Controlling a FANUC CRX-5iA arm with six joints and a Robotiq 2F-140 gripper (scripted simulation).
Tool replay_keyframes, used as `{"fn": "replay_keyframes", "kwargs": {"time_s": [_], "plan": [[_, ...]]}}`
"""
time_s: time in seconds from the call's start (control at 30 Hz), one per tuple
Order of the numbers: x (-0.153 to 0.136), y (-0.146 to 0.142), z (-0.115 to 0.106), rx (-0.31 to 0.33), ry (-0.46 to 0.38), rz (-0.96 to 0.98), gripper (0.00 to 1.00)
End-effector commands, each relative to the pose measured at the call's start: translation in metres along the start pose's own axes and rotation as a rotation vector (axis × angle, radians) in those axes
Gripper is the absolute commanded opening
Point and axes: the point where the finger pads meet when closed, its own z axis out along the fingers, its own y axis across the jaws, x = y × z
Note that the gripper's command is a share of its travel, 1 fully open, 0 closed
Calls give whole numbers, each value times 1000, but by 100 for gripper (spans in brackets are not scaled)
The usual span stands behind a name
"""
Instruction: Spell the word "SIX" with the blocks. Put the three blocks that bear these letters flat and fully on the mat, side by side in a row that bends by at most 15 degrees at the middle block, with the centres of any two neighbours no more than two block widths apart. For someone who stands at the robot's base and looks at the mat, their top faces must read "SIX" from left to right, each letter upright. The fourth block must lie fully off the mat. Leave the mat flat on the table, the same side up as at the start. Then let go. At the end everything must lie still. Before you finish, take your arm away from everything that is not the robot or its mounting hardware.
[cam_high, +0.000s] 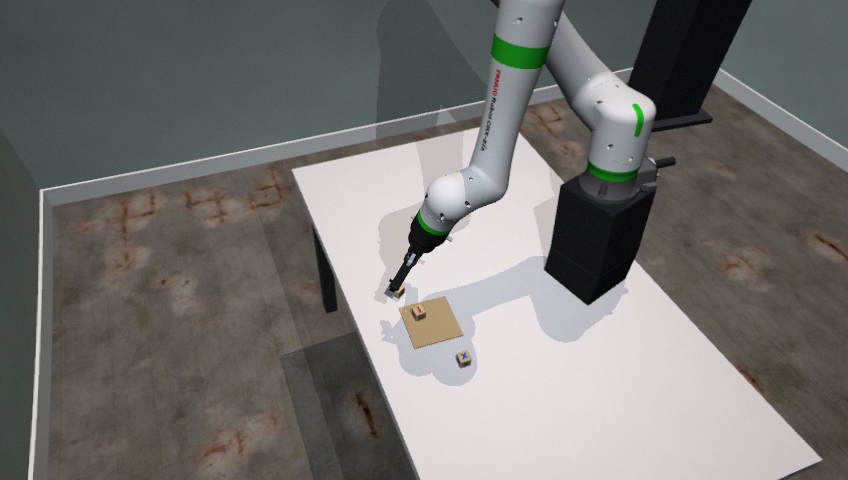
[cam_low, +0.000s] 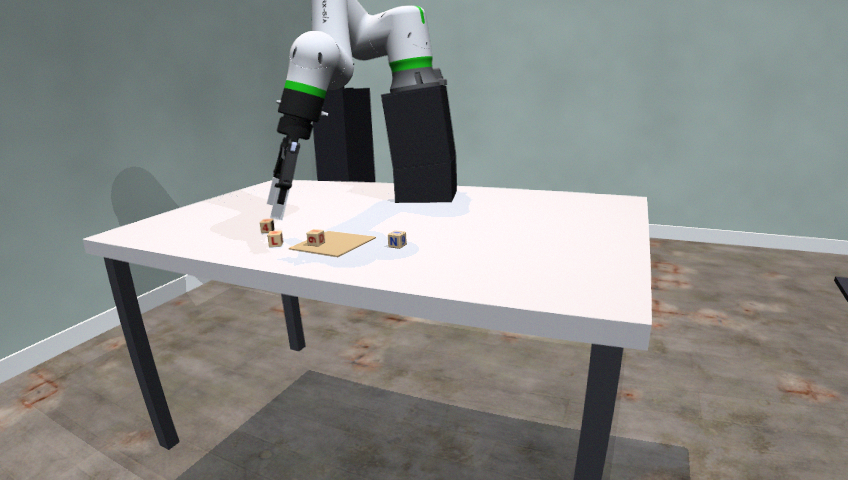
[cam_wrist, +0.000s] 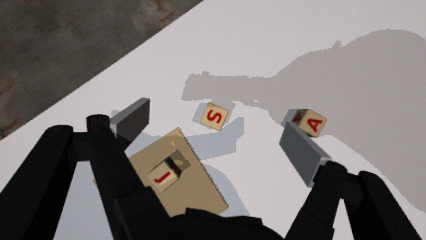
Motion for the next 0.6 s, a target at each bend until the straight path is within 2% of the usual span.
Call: {"fn": "replay_keyframes", "kwargs": {"time_s": [0.0,0.57], "plan": [[0,0,0,0,0,0,100],[0,0,0,0,0,0,100]]}}
